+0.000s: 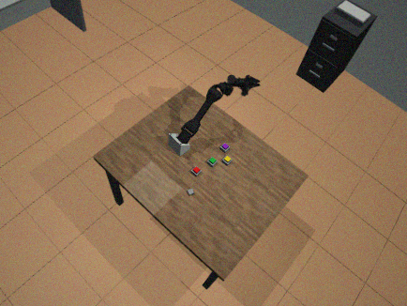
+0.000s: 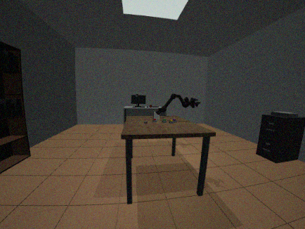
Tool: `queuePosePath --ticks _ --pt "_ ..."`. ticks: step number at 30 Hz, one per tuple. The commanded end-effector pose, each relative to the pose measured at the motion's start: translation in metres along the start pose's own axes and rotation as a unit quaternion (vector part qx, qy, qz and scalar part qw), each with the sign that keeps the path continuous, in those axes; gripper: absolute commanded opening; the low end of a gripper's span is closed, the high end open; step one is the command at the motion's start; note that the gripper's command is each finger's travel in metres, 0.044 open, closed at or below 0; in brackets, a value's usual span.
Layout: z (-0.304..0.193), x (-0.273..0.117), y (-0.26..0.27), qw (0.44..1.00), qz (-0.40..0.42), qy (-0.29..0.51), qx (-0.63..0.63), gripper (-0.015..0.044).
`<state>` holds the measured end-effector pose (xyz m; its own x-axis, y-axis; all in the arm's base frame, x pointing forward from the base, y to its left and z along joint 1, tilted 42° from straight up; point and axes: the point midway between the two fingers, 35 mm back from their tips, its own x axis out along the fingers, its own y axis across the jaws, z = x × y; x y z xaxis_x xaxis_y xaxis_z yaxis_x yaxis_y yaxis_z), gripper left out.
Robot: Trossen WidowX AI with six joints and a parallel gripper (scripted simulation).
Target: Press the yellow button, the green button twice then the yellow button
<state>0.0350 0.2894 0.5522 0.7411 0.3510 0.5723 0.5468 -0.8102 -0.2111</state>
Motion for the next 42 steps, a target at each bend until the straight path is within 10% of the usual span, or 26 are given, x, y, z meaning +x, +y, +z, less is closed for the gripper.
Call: queuePosePath --ticks 1,7,19,32,42 --pt "0.001 0.002 -0.001 1.000 -0.001 0.002 -0.012 0.0400" --pt "0.049 0.052 -0.009 0.928 -0.050 0.041 -0.367 0.0400" --pt "0.206 0.115 0.052 0.563 -0.224 -0.009 -0.796 0.0400" --pt "0.342 0.076 0.215 0.205 -0.506 -0.087 -0.834 0.0400" --pt "0.359 -0.031 0.334 0.137 -0.716 -0.094 -0.678 0.0400"
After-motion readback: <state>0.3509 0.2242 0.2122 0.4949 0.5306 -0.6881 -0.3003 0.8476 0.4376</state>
